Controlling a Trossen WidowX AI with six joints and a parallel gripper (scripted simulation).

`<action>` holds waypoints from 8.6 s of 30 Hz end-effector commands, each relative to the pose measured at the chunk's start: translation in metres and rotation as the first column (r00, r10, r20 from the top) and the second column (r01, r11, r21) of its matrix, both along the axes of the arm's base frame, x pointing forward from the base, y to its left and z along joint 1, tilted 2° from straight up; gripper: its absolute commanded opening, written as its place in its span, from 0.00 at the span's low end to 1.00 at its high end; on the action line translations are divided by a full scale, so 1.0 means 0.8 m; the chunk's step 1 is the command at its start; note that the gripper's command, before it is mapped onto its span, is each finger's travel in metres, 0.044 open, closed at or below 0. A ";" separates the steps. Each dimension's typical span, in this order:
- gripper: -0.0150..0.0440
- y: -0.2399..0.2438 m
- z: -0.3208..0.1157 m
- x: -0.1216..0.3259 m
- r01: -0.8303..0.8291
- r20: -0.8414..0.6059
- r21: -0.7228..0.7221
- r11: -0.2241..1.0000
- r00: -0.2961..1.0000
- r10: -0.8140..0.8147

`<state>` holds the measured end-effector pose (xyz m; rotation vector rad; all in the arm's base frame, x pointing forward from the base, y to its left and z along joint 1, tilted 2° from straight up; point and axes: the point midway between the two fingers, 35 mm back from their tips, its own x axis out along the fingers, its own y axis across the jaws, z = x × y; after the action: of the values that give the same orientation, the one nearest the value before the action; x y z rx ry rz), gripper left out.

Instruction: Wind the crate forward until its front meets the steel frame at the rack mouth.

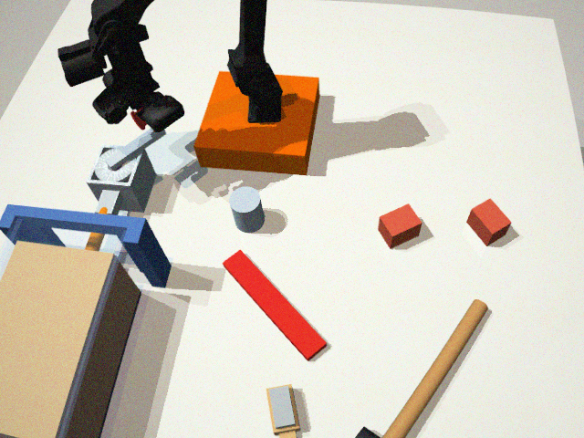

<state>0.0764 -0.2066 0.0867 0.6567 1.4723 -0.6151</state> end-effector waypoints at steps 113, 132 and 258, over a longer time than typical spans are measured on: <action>0.25 -0.205 0.007 0.036 0.019 -0.028 -0.039 0.999 0.999 -0.020; 0.25 -0.214 0.007 0.070 0.019 -0.025 -0.040 0.999 0.999 -0.020; 0.25 -0.133 0.004 0.203 0.019 -0.015 -0.033 0.999 1.000 -0.019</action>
<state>0.2250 -0.3380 0.0889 0.6278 1.4548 -0.7253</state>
